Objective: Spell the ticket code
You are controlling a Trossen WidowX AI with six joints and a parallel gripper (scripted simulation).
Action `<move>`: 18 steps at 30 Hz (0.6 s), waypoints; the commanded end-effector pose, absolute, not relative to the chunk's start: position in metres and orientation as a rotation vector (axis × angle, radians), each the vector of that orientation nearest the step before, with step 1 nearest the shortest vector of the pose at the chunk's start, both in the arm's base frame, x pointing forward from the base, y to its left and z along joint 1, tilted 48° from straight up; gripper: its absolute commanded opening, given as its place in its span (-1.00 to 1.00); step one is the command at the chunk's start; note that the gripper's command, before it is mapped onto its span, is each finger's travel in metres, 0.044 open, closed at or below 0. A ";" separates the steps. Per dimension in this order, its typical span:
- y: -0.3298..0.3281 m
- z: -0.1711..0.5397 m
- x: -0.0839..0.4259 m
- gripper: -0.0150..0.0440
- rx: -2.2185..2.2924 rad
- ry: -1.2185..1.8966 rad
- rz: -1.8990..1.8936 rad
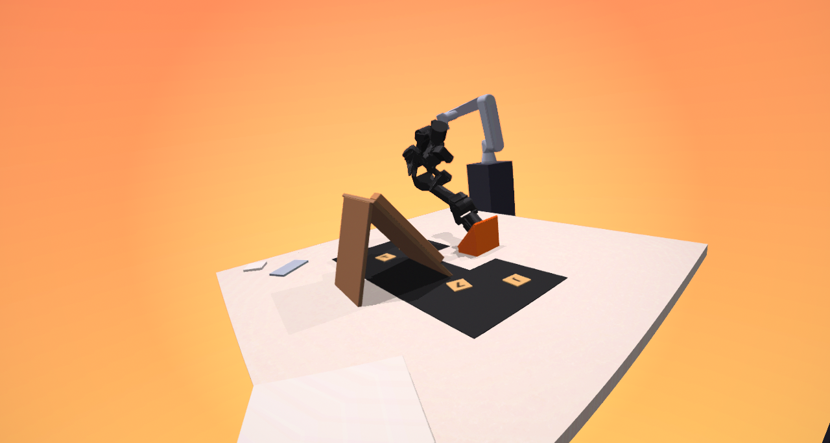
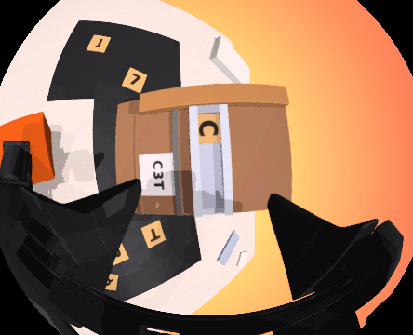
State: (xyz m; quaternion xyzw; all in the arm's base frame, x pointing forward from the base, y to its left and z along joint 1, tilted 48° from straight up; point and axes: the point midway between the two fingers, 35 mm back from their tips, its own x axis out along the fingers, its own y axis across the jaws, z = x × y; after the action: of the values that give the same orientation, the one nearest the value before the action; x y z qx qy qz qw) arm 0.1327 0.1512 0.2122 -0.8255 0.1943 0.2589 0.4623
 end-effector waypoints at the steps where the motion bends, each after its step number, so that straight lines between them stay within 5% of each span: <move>1: 0.149 0.212 0.130 1.00 -2.087 0.431 0.659; 13: 0.149 0.212 0.130 1.00 -2.087 0.431 0.659; 18: 0.127 0.210 0.153 0.66 -1.966 0.596 0.564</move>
State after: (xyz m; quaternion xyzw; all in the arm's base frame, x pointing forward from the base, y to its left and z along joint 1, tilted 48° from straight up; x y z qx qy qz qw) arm 0.1394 0.1410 0.2114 -0.8283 0.2020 0.2522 0.4578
